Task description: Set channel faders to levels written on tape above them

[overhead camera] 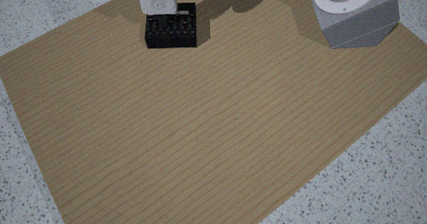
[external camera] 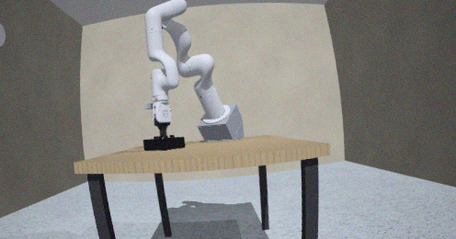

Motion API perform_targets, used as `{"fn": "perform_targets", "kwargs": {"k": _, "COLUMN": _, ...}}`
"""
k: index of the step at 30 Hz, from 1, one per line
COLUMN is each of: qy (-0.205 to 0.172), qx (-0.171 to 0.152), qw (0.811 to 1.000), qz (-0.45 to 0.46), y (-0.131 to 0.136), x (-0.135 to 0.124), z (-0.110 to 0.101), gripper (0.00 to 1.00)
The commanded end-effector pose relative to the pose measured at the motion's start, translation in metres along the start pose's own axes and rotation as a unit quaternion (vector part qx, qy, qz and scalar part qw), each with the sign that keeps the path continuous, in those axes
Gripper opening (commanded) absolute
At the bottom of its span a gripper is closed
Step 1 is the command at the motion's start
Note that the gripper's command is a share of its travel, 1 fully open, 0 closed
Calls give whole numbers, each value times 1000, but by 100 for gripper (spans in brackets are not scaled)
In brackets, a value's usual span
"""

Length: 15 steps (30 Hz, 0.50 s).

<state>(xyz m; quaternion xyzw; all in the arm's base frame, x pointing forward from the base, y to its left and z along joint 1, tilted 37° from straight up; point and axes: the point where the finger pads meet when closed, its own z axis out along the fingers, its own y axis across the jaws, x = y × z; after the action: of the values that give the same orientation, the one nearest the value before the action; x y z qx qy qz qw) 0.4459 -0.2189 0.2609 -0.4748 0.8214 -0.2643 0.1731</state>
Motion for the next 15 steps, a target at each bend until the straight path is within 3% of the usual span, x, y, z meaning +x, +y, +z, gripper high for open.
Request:
{"fn": "perform_targets", "kwargs": {"k": 1, "qy": 1, "qx": 1, "qw": 1000, "qz": 0, "y": -1, "x": -1, "z": 0, "gripper": 0}}
{"fn": "perform_targets", "kwargs": {"k": 8, "qy": 1, "qx": 1, "qw": 1000, "qz": 0, "y": -1, "x": -2, "z": -2, "gripper": 0}}
{"fn": "perform_targets", "kwargs": {"k": 15, "qy": 1, "qx": 1, "qw": 1000, "qz": 0, "y": -1, "x": -2, "z": -27, "gripper": 0}}
